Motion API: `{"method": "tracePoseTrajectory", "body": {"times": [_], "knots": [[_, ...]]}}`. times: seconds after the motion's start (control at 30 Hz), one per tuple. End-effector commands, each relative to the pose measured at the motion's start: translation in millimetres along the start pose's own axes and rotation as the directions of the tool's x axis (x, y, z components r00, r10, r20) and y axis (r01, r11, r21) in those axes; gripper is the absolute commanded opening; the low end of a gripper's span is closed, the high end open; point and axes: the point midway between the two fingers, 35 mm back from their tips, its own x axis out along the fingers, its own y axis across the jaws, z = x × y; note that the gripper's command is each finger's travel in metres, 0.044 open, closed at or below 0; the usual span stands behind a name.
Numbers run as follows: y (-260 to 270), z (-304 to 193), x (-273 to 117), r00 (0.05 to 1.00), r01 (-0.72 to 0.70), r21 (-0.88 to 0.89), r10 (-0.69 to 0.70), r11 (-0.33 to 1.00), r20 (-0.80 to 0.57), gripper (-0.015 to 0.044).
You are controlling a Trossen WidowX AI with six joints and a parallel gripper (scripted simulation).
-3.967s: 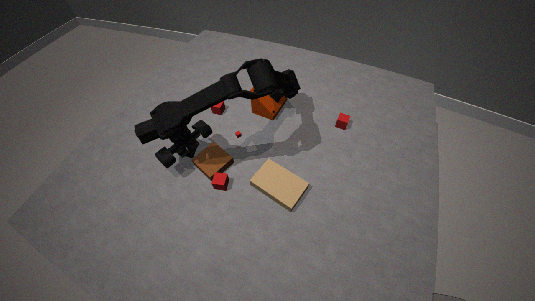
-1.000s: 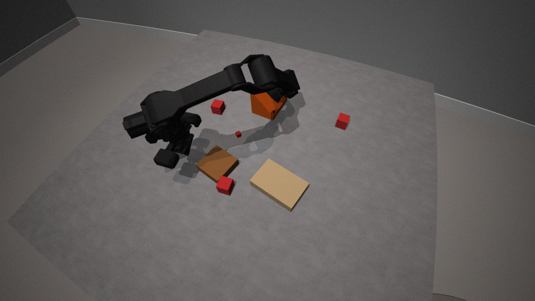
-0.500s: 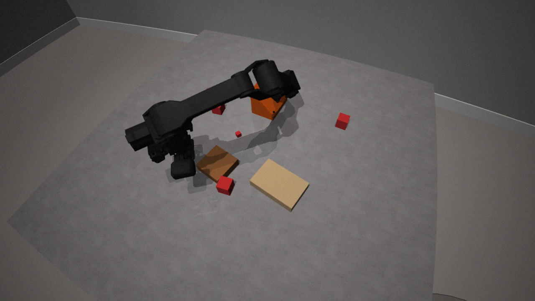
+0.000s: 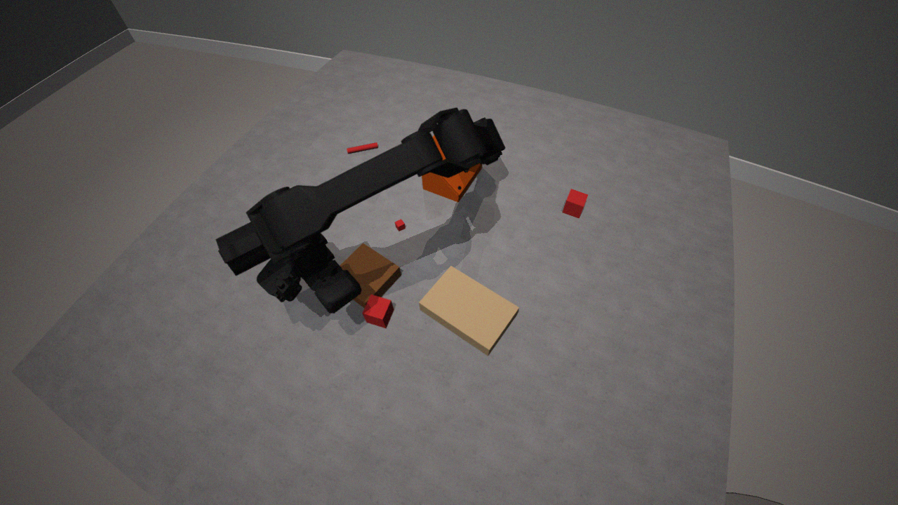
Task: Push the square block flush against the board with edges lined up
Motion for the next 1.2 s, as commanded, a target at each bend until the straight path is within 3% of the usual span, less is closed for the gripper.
{"method": "tracePoseTrajectory", "body": {"times": [0.0,0.23,0.43,1.17], "knots": [[12,2,-1,1.0,-0.003,-0.131,0.004,0.991,0.003,0.0],[13,2,1,1.0,-0.003,-0.149,0.004,0.989,0.003,0.0],[14,2,54,1.0,-0.006,-0.195,0.006,0.981,0.003,0.0],[10,-18,53,1.0,-0.005,-0.194,0.006,0.981,0.002,0.0]]}}
